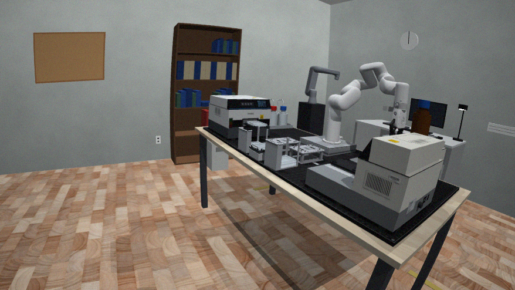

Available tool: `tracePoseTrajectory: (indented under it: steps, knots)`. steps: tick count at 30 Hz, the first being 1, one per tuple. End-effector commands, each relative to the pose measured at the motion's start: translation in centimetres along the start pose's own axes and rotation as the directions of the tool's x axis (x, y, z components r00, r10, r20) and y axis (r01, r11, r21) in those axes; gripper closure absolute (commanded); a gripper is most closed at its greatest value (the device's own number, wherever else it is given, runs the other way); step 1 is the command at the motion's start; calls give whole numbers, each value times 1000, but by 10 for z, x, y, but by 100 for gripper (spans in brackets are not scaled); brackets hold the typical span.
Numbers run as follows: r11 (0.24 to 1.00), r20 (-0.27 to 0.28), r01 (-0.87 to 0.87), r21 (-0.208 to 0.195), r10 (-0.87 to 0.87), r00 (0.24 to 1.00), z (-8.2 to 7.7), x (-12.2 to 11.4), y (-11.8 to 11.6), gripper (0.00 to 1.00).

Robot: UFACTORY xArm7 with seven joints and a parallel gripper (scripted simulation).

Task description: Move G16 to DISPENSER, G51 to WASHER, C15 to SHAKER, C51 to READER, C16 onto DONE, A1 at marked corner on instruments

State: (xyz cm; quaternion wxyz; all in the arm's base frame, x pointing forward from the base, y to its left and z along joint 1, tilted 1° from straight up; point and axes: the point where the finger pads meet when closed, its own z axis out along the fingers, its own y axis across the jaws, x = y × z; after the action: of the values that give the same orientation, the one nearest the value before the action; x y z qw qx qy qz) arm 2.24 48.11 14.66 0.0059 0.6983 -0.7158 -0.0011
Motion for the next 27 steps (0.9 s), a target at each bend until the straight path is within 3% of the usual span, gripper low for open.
tracePoseTrajectory:
  steps: [1, 27]
  knots:
    - [1000, 5, 0, 0, 0, 1000, 4, -1, 0, 100]
    - [1000, 5, 0, 0, 0, 1000, 34, -1, 0, 100]
